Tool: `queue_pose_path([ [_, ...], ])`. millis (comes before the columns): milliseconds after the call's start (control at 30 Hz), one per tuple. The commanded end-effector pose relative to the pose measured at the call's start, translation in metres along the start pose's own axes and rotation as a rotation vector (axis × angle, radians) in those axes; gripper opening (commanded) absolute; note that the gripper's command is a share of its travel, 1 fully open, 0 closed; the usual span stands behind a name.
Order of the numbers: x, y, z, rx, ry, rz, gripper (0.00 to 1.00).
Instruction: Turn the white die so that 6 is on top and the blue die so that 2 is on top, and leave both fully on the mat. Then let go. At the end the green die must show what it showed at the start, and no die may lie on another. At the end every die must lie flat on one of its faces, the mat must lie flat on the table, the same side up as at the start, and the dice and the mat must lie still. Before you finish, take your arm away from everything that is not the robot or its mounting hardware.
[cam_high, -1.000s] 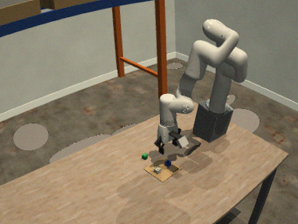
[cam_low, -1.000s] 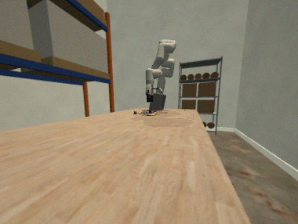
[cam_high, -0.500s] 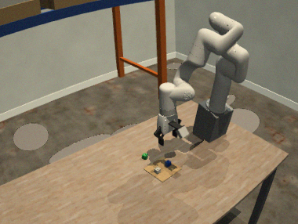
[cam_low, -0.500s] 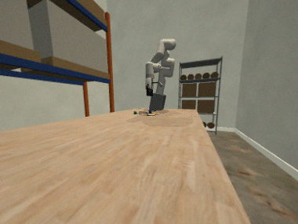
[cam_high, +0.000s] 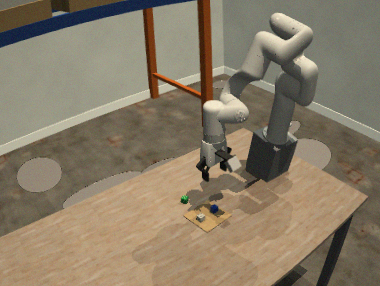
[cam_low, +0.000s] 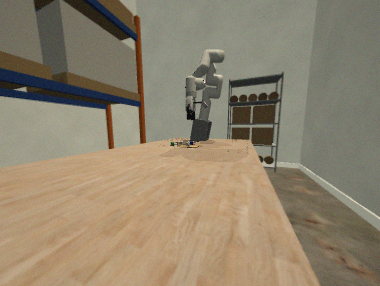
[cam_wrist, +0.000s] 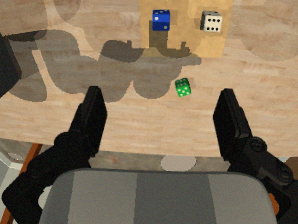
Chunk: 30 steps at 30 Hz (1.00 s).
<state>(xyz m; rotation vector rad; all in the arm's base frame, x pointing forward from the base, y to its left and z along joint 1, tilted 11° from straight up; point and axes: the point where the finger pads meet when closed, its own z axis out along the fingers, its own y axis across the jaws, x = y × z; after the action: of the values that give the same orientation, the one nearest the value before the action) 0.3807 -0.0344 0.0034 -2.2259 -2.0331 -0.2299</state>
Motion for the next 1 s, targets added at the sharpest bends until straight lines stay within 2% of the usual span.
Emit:
queue_pose_path([
  [0,-0.0001,0.0016,-0.0013,-0.004,0.000,0.000,1.00],
  [967,-0.0001,0.0016,-0.0013,-0.004,0.000,0.000,1.00],
])
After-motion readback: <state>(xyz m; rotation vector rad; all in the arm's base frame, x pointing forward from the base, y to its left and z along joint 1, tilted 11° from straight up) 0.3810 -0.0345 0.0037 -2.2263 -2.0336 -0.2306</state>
